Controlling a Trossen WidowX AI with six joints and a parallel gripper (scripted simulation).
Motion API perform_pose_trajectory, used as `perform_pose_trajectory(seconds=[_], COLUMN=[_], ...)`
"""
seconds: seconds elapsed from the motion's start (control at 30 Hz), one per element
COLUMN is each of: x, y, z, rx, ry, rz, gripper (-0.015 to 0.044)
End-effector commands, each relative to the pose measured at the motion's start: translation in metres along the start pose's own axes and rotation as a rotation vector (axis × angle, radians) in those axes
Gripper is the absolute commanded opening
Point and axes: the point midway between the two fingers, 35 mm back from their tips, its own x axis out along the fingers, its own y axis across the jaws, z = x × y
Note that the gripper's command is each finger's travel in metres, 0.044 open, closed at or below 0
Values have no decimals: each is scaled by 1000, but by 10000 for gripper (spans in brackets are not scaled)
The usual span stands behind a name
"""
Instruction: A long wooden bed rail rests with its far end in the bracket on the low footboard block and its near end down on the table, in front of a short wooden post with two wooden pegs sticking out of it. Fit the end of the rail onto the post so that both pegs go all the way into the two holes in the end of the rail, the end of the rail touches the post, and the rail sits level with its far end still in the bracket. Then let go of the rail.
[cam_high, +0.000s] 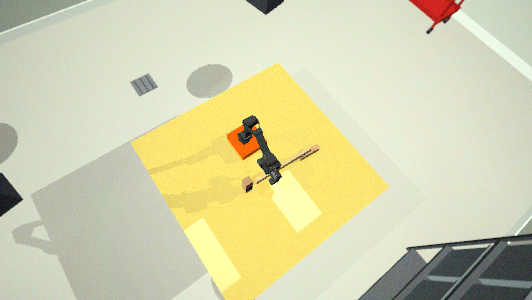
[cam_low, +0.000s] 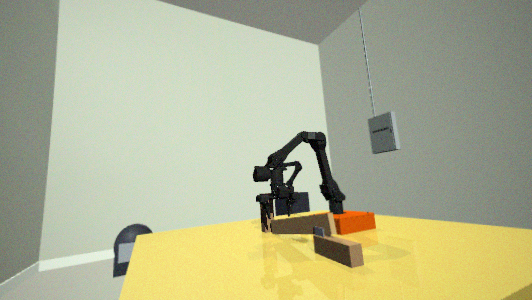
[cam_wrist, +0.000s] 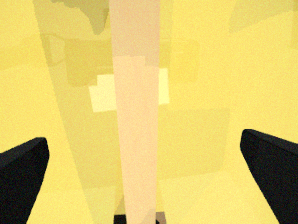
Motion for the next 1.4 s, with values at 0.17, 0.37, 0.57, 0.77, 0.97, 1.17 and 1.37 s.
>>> perform_pose_trajectory(seconds=[0.17, 0.37, 0.57, 0.77, 0.97, 1.17, 1.37], x=[18, 28, 37, 47, 55, 55, 55], y=[1, 2, 2, 3, 4, 4, 4], z=[-1, -1, -1, -1, -1, -1, -1], rx=[-6, -6, -5, -5, -6, -6, -6], ry=[5, 5, 5, 5, 5, 5, 5], rz=[12, 12, 12, 13, 13, 13, 13], gripper=[440, 440, 440, 440, 440, 309, 151])
